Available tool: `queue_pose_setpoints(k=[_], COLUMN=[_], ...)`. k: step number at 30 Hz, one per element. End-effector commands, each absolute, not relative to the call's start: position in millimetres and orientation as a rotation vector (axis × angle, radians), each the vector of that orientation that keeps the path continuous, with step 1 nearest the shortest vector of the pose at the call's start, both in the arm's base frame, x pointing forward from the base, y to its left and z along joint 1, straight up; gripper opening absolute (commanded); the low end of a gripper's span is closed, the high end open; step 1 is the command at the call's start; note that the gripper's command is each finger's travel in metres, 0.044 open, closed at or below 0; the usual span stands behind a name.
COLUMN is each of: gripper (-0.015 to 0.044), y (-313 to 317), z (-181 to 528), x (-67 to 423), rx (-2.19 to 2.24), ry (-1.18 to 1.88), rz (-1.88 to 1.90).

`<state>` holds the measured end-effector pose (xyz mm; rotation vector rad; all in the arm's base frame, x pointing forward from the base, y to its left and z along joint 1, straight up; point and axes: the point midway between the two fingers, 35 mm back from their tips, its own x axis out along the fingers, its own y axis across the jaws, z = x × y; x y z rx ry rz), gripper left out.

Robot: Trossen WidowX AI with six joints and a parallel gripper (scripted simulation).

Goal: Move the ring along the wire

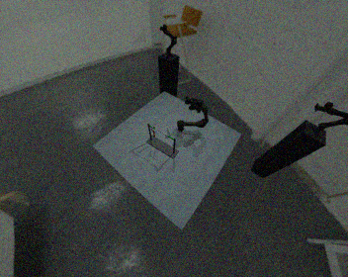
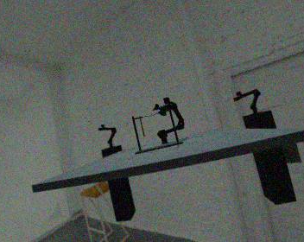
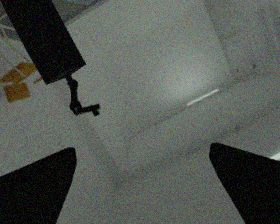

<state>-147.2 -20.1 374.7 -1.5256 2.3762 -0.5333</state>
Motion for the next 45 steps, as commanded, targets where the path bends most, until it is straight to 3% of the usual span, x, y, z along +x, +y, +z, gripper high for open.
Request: queue_pose_setpoints(k=[1, 9, 20, 30, 45], gripper=[0.0374, 0.0164, 0.0160, 0.0160, 0.0160], y=[-20.6, -55.3, -165.2, -243.8, -260.1], z=[374.8, 386.9, 395.2, 346.8, 208.3], x=[-146.6, -109.3, 16.7, 126.6, 231.1], rx=[-1.527, -1.574, -1.605, -1.486, -1.050], ry=[2.370, 2.146, 1.569, 1.047, 0.426], rz=[-0.540, -0.694, -0.840, -0.791, -0.472])
